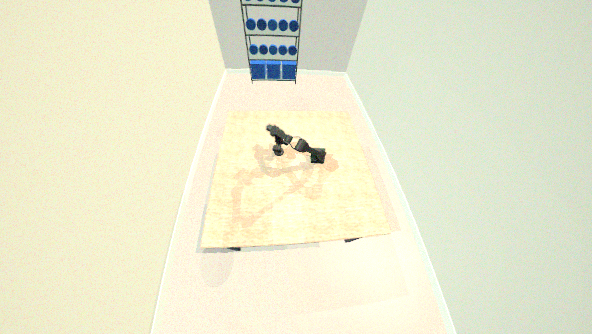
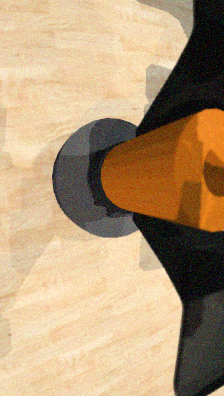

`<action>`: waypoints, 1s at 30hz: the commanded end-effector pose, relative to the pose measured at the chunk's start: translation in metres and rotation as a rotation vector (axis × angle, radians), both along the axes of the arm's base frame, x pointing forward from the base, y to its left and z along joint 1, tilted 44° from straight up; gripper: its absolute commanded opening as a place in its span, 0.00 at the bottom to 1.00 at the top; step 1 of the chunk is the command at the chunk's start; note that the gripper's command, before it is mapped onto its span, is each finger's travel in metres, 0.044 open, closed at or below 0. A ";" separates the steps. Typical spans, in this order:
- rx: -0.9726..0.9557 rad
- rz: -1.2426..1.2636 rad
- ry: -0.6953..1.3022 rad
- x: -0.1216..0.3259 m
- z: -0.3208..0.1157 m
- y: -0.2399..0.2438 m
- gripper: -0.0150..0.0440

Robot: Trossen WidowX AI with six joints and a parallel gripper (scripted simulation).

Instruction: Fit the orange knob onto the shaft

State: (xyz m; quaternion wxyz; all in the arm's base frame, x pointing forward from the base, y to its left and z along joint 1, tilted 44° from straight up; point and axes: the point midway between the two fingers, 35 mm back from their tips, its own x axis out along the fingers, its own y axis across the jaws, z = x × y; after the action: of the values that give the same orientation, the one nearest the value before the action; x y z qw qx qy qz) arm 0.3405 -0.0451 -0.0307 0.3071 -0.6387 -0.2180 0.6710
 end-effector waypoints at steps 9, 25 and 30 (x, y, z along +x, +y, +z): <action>0.000 -0.003 0.003 0.000 0.000 0.000 0.74; -0.003 -0.003 0.002 0.003 0.013 -0.014 1.00; -0.004 -0.002 0.001 0.001 0.063 -0.061 1.00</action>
State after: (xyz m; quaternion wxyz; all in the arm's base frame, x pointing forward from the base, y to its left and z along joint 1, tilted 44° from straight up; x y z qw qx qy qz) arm 0.3432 -0.0769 0.0027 0.3096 -0.6331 -0.2178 0.6752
